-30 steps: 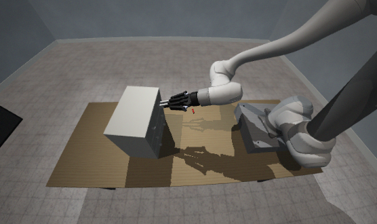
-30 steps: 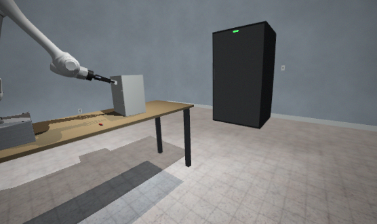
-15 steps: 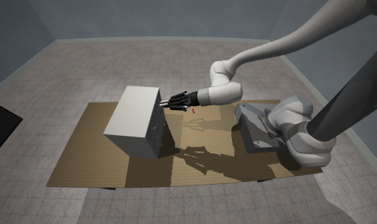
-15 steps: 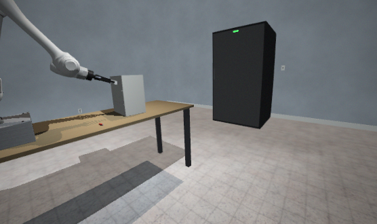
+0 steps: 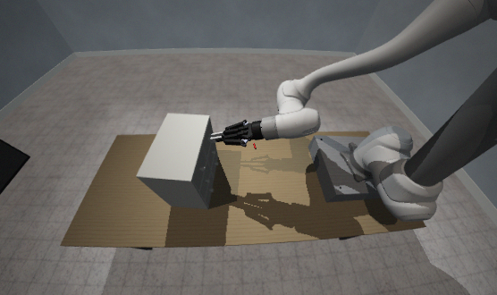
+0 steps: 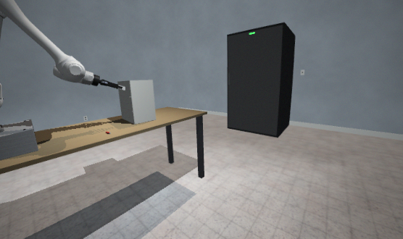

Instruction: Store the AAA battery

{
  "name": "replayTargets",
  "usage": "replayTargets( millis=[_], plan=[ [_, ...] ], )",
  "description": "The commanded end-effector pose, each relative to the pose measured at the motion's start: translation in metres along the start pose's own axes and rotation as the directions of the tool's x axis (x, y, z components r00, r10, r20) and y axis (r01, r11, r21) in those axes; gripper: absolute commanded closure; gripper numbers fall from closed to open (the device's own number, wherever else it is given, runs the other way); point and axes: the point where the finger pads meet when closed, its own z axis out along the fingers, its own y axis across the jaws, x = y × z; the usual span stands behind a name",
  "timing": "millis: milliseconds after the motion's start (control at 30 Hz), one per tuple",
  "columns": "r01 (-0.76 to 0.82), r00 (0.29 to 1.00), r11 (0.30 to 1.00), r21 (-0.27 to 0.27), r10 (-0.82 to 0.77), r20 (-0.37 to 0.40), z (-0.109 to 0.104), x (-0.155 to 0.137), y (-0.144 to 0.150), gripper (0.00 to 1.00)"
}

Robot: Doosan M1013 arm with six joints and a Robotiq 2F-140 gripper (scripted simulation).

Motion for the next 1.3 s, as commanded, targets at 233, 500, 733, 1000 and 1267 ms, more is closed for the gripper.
replayTargets(
  millis=[233,500,733,1000,1267],
  plan=[
    [0.0,1.0,1.0,0.0,0.0,0.0,-0.006,-0.002,0.0,0.92],
    [0.0,1.0,1.0,0.0,0.0,0.0,-0.012,-0.004,0.0,0.92],
    [0.0,1.0,1.0,0.0,0.0,0.0,-0.021,-0.008,0.0,0.92],
    [0.0,1.0,1.0,0.0,0.0,0.0,-0.029,-0.011,0.0,0.92],
    [0.0,1.0,1.0,0.0,0.0,0.0,-0.04,-0.015,0.0,0.92]
  ],
)
